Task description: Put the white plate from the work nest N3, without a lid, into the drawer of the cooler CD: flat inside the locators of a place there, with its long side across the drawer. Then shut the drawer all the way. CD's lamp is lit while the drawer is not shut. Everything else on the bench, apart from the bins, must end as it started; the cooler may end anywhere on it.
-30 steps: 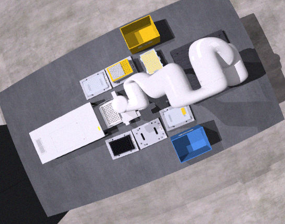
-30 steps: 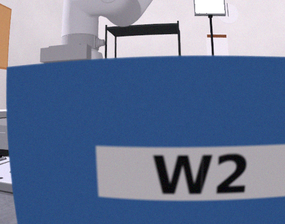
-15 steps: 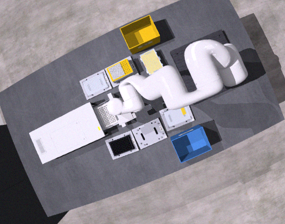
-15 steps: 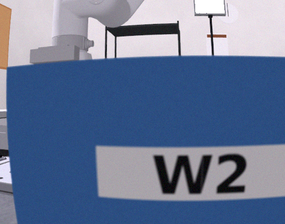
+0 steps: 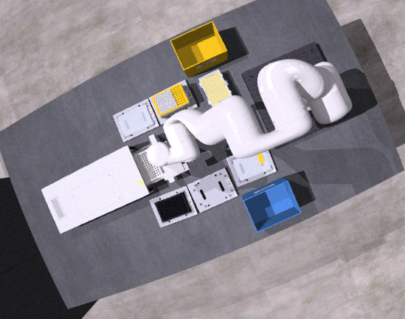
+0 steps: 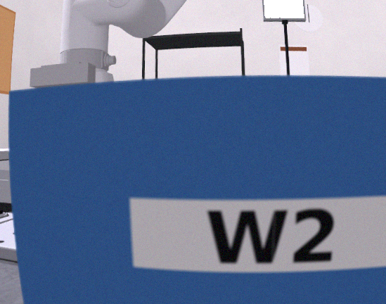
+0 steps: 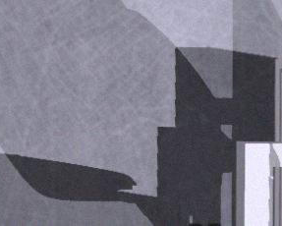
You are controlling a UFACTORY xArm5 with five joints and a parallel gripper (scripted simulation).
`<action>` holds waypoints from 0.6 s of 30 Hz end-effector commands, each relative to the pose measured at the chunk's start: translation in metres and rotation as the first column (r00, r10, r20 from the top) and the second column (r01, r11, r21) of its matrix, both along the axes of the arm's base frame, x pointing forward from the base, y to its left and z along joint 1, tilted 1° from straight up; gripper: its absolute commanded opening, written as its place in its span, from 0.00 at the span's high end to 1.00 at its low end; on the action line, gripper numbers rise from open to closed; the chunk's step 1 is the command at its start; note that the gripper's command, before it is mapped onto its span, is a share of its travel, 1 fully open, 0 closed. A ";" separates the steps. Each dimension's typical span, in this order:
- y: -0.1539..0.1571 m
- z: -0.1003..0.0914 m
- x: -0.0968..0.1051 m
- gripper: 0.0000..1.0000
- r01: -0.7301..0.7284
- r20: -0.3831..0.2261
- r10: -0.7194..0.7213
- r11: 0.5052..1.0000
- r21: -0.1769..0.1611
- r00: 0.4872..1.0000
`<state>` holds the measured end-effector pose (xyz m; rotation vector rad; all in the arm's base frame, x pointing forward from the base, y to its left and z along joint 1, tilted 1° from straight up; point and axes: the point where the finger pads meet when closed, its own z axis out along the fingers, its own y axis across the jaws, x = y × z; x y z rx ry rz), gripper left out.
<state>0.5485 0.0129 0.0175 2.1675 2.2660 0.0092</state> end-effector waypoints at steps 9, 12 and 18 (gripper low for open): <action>0.001 0.002 0.018 1.00 0.000 0.004 0.000 1.000 0.007 1.000; 0.001 0.002 0.023 1.00 0.000 0.004 0.000 1.000 0.007 1.000; 0.001 0.002 0.032 1.00 0.000 0.004 0.000 1.000 0.007 1.000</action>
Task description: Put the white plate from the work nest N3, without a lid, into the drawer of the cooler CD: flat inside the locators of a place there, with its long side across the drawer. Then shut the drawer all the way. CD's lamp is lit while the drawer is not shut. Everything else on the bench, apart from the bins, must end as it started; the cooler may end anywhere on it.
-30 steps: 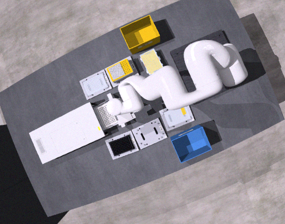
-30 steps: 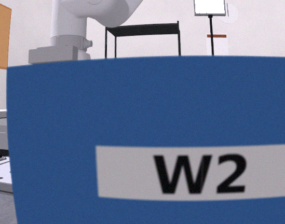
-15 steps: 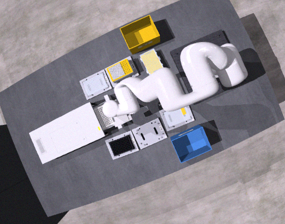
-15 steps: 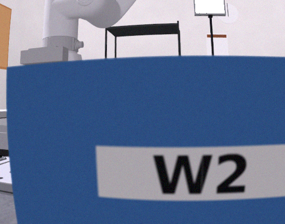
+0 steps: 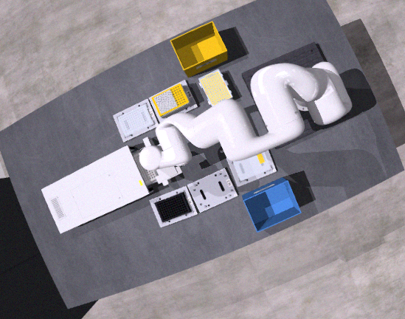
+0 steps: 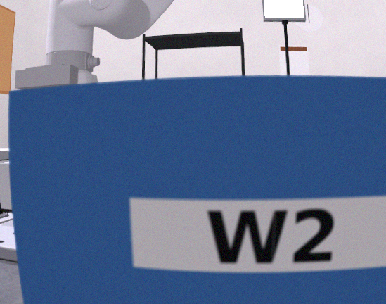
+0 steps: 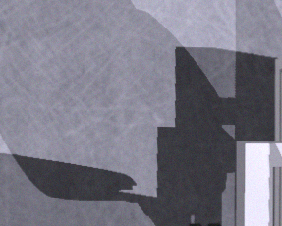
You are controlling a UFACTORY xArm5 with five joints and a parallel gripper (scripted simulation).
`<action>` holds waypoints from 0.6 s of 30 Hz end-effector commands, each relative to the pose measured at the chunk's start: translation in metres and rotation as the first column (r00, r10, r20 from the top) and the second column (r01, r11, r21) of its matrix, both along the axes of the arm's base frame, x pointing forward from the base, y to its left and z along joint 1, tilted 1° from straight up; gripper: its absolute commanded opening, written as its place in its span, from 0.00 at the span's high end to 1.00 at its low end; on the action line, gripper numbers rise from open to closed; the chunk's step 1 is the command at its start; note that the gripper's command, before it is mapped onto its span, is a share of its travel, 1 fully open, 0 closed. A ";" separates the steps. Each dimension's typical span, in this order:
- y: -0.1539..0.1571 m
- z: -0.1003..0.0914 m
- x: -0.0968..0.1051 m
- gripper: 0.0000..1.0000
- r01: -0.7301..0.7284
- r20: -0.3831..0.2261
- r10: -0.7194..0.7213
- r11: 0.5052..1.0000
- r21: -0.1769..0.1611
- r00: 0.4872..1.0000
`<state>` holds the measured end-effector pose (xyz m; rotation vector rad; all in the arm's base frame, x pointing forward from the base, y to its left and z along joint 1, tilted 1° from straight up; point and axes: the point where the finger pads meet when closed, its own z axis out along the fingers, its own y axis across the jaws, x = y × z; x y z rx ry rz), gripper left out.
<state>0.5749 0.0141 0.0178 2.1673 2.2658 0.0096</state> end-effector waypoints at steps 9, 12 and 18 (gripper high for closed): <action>0.001 0.002 0.018 1.00 0.000 0.004 0.000 1.000 0.007 1.000; 0.001 0.002 0.023 1.00 0.000 0.004 0.000 1.000 0.007 1.000; 0.001 0.002 0.031 1.00 0.000 0.004 0.000 1.000 0.007 1.000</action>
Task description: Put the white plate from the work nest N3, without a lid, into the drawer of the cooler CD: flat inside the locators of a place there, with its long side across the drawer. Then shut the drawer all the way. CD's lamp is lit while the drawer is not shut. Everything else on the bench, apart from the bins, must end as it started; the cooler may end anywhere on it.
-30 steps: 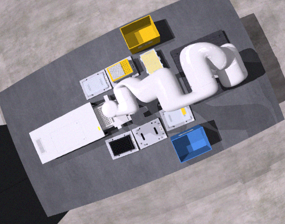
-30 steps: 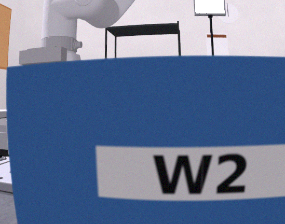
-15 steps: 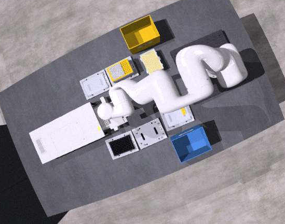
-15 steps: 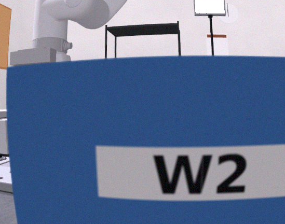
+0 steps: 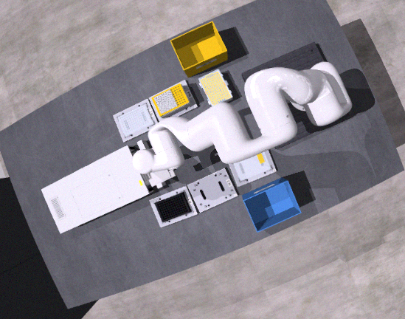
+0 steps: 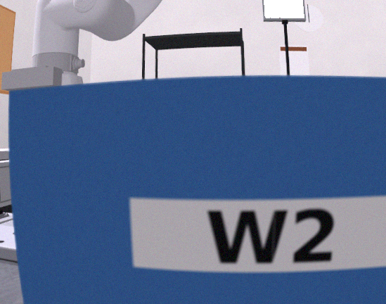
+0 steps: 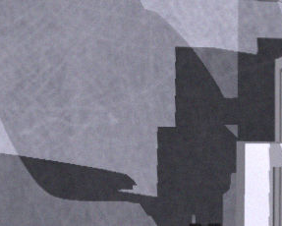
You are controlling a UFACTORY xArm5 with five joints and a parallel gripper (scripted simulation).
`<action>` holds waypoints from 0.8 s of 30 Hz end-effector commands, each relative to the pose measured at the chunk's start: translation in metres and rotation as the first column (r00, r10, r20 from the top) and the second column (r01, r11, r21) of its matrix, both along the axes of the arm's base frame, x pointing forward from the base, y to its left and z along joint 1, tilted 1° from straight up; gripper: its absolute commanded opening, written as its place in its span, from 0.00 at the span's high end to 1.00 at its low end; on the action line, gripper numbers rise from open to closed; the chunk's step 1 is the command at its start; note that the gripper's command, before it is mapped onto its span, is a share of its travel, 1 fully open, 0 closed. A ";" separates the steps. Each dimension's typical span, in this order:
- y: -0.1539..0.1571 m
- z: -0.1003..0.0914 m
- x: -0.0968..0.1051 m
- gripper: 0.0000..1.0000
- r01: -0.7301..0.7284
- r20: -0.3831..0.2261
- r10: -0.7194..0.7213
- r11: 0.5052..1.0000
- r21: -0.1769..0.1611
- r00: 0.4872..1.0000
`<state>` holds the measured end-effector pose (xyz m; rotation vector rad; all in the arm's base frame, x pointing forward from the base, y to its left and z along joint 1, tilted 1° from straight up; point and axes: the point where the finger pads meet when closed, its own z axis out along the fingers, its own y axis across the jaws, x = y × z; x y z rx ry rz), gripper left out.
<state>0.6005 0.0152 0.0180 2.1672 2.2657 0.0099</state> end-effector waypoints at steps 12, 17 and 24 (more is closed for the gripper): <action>0.001 0.002 0.019 1.00 0.000 0.004 0.000 1.000 0.007 1.000; 0.001 0.002 0.026 1.00 0.000 0.004 0.000 1.000 0.007 1.000; 0.002 0.003 0.036 1.00 0.000 0.004 0.000 1.000 0.007 1.000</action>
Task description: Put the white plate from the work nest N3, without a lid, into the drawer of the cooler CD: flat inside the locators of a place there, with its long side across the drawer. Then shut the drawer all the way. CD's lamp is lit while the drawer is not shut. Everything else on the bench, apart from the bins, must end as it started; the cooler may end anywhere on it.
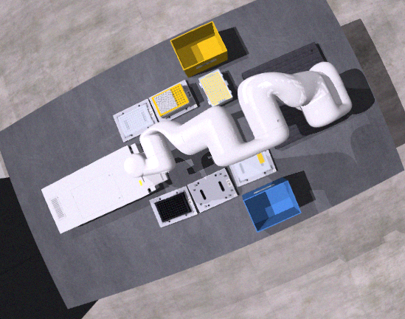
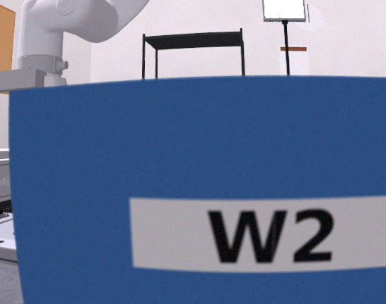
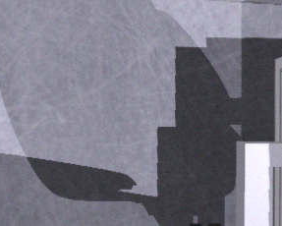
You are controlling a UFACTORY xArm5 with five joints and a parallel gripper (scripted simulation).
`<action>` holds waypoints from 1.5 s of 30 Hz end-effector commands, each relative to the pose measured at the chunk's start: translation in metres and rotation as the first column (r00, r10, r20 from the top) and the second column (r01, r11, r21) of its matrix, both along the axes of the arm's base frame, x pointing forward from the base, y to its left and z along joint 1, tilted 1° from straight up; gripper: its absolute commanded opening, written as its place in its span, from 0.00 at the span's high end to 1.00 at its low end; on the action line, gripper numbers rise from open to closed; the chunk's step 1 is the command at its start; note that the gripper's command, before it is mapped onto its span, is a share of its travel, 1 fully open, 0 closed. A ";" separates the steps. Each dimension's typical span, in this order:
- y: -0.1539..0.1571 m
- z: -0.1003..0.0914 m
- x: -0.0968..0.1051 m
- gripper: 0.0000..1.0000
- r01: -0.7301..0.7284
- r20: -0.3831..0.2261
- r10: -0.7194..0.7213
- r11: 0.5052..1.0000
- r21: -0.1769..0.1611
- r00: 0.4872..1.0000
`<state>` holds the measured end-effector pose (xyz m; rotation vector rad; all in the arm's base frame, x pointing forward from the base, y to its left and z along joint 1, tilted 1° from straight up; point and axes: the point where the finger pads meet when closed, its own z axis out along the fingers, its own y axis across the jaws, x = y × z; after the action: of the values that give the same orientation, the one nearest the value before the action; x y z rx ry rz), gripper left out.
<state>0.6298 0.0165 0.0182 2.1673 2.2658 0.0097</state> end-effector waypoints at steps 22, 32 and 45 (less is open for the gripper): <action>-0.001 0.002 -0.017 1.00 0.000 0.004 0.000 1.000 0.007 1.000; -0.001 0.002 -0.030 1.00 0.000 0.004 0.000 1.000 0.007 1.000; -0.002 0.002 -0.046 1.00 0.000 0.004 0.000 1.000 0.007 1.000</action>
<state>0.5837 0.0145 0.0178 2.1680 2.2665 0.0080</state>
